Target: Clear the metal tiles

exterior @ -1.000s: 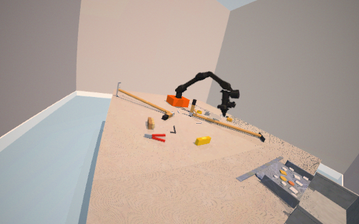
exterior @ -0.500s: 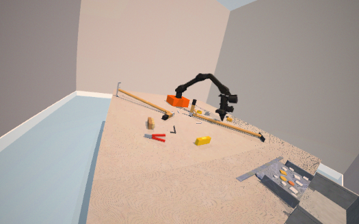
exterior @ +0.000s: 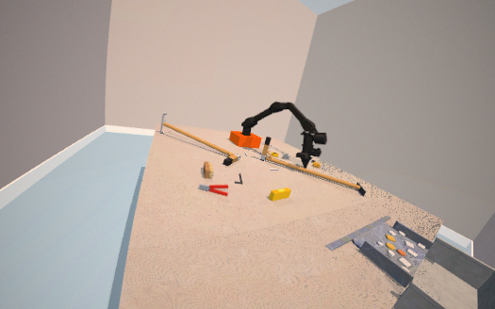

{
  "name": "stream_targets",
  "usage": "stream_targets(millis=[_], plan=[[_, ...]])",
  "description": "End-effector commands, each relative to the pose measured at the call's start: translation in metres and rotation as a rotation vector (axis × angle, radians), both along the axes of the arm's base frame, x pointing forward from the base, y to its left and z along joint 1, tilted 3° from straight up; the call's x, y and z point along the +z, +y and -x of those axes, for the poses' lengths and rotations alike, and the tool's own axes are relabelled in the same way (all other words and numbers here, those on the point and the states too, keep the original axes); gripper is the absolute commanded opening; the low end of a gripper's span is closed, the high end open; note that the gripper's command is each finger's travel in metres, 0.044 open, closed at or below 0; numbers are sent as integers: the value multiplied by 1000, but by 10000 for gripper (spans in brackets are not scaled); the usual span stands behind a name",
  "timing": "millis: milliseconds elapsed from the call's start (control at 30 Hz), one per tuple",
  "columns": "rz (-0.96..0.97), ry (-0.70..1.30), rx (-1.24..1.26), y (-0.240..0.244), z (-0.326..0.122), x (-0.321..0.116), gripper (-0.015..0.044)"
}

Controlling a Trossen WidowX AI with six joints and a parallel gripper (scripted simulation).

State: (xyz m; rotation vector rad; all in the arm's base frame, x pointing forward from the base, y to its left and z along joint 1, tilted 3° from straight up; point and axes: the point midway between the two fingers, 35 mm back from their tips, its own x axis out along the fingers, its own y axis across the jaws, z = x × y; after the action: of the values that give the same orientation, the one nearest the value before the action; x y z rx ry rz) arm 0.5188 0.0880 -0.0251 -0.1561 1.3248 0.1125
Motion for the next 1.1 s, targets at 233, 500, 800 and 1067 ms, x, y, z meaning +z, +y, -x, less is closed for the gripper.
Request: stream_targets(millis=[233,500,800,1067], plan=[[0,9,3,-8,-5,-6,0],[0,5,3,-14,-10,-5,0],[0,1,2,-21,-16,-5,0],[0,-2,2,-28,-20,-4,0]])
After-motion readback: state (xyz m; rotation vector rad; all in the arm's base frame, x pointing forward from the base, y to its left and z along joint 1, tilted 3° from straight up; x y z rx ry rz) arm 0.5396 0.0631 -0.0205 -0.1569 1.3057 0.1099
